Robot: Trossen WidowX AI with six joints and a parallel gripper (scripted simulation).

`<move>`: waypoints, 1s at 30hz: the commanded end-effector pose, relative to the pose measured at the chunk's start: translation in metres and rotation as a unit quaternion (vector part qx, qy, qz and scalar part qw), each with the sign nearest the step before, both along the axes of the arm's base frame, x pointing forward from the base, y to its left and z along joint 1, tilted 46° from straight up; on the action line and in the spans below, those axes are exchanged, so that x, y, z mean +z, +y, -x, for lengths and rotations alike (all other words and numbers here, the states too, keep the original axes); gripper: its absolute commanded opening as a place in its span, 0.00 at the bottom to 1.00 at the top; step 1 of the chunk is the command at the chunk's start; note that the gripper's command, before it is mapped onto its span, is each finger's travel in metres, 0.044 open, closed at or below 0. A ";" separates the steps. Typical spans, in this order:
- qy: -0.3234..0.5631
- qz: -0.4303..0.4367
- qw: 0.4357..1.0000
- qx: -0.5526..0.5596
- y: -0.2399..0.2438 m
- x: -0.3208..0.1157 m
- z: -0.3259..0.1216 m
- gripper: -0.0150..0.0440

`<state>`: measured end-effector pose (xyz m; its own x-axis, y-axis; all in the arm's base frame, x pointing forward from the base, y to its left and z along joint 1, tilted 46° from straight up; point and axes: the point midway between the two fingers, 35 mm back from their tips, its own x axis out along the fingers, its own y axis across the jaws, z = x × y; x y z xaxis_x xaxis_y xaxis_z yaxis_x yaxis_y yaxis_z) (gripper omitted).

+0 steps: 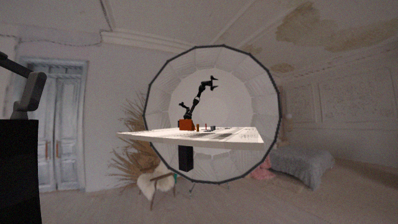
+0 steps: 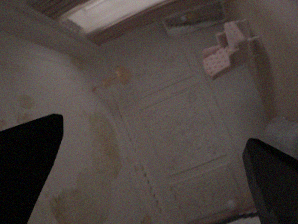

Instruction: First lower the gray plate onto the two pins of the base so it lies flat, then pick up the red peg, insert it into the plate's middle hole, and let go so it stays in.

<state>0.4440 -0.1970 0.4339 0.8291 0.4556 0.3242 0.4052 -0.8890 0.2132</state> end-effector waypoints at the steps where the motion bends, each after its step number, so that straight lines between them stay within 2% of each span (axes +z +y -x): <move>1: 0.000 0.000 1.000 0.000 0.000 0.000 0.000 0.98; 3: 0.031 -0.043 0.999 0.013 0.001 -0.005 -0.006 1.00; 6: 0.162 -0.224 0.959 0.063 0.007 -0.028 -0.028 1.00; 9: 0.291 -0.404 0.861 0.099 0.019 -0.057 -0.049 1.00; 12: 0.401 -0.563 0.714 0.115 0.035 -0.088 -0.064 1.00; 21: 0.508 -0.733 0.442 0.096 0.065 -0.135 -0.077 1.00; 30: 0.535 -0.833 0.141 0.029 0.098 -0.183 -0.075 1.00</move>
<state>0.5181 -0.1376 0.3099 0.8830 0.4629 -0.0773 -0.2057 0.2337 -0.9503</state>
